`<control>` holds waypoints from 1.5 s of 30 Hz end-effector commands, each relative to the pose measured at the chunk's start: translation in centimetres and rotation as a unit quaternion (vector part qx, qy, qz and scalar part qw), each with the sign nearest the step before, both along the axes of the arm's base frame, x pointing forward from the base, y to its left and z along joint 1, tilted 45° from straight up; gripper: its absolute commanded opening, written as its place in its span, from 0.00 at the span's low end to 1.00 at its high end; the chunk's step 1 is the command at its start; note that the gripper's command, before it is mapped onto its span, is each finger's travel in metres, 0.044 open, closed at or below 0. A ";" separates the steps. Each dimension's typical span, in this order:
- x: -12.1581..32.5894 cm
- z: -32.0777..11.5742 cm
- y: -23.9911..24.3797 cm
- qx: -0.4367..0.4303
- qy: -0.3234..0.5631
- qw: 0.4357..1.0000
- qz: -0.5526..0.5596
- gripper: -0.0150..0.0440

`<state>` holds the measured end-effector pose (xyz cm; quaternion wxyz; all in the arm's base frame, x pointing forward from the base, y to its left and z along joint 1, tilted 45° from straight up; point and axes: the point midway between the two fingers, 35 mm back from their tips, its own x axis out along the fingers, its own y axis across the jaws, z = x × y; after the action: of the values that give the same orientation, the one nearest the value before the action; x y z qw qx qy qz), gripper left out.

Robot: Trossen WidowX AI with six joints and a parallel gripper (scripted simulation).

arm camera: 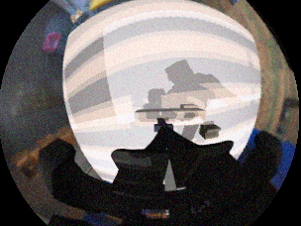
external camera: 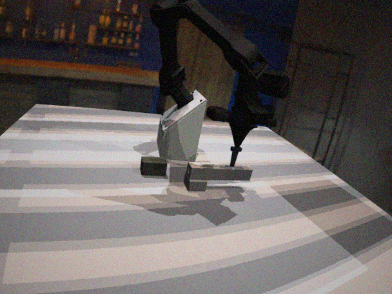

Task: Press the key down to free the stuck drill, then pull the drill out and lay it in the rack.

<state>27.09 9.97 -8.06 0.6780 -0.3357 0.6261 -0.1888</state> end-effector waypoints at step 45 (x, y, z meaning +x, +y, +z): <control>0.2 -1.7 -2.6 -0.011 0.013 1.000 -0.015 0.25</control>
<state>27.03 9.57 -8.45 0.6772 -0.3410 0.6270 -0.1790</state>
